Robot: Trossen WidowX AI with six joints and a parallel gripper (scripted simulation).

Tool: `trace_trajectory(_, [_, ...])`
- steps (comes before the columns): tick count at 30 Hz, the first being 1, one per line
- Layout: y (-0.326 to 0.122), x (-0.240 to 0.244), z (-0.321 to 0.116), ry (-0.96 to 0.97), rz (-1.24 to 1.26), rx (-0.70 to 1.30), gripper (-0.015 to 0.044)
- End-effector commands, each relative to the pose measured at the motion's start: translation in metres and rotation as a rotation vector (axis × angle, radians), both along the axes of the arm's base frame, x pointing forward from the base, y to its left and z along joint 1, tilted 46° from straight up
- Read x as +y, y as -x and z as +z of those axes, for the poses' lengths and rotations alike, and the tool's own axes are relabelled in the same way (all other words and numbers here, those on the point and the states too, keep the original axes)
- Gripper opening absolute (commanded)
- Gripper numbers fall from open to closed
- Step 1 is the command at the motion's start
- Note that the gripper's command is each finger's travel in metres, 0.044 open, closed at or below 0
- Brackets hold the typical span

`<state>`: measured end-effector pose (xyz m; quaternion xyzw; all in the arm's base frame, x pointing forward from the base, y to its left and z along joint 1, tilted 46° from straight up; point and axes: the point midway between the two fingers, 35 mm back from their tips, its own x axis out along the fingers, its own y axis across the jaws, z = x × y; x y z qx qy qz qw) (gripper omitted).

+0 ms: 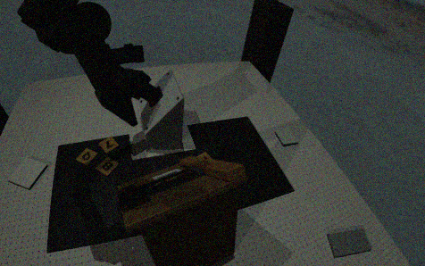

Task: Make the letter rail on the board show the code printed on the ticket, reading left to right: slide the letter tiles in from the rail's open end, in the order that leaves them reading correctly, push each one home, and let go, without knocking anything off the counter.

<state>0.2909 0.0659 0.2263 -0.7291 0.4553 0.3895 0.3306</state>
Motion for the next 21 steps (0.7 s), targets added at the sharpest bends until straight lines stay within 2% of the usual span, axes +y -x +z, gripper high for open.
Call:
trace_trajectory(1, [0.007,0.005,0.012,0.002,0.14,0.038,0.044])
trace_trajectory(14, [0.007,0.005,0.012,0.002,0.14,0.038,0.044])
trace_trajectory(15, [0.007,0.003,0.011,-0.002,0.119,0.029,0.0414])
trace_trajectory(18, [0.005,-0.031,0.0,-0.051,-0.179,-0.1,0.034])
trace_trajectory(21, [0.009,-0.076,-0.015,-0.107,-0.563,-0.282,0.034])
